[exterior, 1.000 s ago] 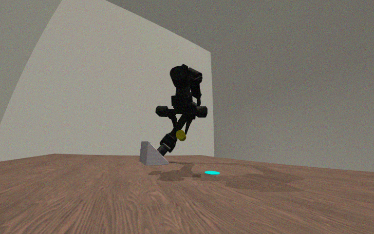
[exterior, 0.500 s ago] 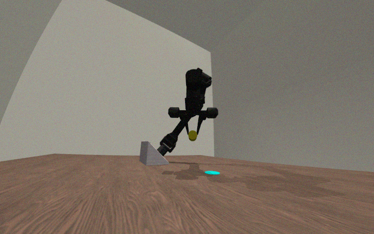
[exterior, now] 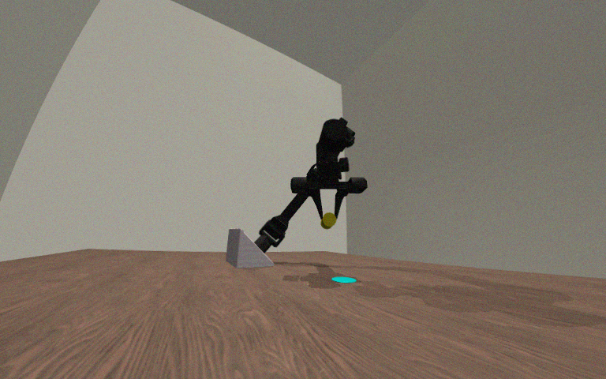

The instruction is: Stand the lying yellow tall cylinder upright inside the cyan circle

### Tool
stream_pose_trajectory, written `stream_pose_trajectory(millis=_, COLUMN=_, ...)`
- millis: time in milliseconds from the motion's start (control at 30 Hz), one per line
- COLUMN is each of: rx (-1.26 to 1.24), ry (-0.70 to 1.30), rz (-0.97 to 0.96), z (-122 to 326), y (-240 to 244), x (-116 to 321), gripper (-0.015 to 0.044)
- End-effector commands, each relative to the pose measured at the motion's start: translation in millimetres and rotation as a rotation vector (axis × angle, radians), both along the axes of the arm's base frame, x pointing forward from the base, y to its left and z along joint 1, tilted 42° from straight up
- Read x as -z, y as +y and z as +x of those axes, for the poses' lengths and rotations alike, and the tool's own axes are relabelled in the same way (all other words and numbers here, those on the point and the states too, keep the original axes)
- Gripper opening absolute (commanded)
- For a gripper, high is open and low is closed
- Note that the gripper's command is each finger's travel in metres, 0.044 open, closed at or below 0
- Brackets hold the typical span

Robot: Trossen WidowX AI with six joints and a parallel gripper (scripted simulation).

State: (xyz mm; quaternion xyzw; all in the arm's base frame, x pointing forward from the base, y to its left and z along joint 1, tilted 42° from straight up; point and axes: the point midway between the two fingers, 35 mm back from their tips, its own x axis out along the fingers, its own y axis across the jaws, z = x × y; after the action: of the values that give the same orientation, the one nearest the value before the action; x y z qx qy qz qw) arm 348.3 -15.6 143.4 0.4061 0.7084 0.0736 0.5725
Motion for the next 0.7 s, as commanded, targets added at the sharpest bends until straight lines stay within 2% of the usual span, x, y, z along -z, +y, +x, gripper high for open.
stream_pose_trajectory(millis=0, rx=0.0, ry=-0.003, rz=0.01, z=-2, y=10, x=-10, gripper=0.0105)
stream_pose_trajectory(millis=400, rx=-0.01, ry=-0.01, rz=0.031, z=-8, y=37, x=-33, gripper=0.0105)
stream_pose_trajectory(millis=667, rx=-0.018, ry=-0.025, rz=-0.004, z=-10, y=39, x=-30, gripper=0.0105)
